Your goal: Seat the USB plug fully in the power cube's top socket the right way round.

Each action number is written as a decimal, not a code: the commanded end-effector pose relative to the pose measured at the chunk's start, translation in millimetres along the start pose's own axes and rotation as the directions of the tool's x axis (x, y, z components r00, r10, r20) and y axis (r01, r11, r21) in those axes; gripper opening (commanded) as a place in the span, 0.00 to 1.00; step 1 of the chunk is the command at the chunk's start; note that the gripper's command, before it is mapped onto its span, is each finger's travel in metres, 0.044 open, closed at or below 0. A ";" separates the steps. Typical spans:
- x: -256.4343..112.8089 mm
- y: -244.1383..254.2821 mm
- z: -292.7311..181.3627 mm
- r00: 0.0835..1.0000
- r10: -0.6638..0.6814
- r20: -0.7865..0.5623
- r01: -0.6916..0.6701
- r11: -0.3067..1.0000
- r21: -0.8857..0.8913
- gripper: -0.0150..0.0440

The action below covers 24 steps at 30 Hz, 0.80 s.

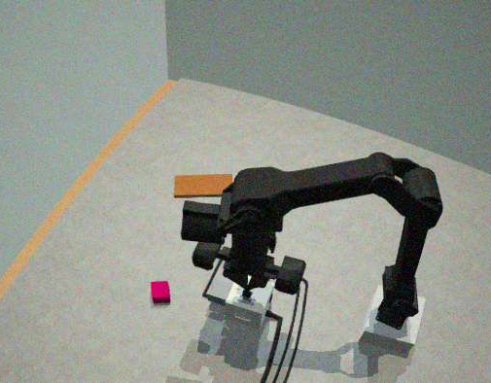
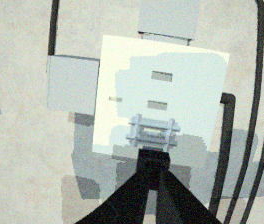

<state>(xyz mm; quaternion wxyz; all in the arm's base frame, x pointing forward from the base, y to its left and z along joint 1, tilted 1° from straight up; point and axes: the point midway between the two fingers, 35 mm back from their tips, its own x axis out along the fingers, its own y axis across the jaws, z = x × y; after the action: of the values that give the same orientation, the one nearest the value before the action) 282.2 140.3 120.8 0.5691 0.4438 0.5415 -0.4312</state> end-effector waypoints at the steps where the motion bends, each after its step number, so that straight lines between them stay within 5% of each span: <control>1: 1.0 0.1 0.7 1.000 0.001 0.007 -0.001 1.000 0.003 0.25; 24: 3.8 0.2 1.8 1.000 0.001 0.018 -0.001 1.000 0.009 0.25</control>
<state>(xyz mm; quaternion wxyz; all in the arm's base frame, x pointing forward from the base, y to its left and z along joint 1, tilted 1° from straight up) 282.7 139.1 117.9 0.5709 0.4428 0.5369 -0.4355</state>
